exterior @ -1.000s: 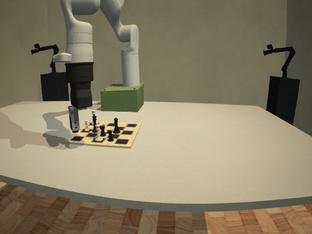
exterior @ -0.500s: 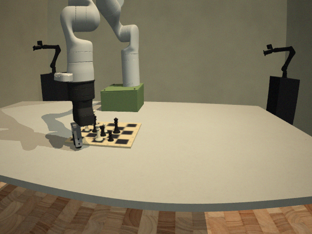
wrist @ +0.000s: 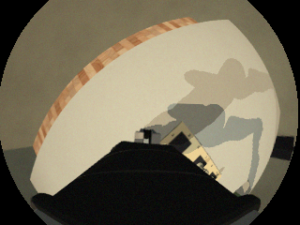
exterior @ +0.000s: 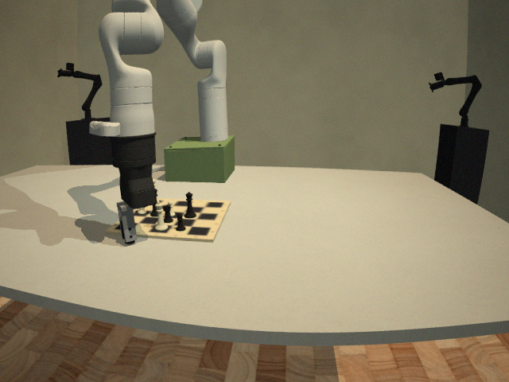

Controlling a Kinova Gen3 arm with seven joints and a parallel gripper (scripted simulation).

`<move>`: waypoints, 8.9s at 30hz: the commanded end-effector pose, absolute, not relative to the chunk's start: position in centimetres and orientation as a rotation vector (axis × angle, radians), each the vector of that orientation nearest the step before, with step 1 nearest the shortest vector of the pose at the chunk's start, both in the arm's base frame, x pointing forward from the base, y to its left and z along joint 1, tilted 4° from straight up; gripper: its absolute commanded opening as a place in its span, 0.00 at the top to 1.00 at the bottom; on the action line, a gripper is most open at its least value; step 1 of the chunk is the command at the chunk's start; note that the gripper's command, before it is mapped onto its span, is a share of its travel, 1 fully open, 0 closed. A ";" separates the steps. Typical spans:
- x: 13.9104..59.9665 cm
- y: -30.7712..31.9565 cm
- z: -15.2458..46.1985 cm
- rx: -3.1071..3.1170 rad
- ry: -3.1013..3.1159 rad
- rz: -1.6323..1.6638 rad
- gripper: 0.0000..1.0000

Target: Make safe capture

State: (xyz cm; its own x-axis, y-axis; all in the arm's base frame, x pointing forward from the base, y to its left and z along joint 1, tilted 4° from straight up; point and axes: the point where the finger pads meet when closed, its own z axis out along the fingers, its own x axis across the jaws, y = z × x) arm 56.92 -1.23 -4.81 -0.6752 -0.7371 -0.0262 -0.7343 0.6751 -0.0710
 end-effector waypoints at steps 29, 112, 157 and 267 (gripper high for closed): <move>57.0 -1.2 -4.7 -1.242 2.825 -0.086 1.00; 57.1 -1.2 -5.0 -1.242 2.825 -0.086 1.00; 57.0 -1.2 -3.0 -1.241 2.825 -0.086 0.32; 42.4 -5.6 4.4 0.710 2.981 -0.016 0.27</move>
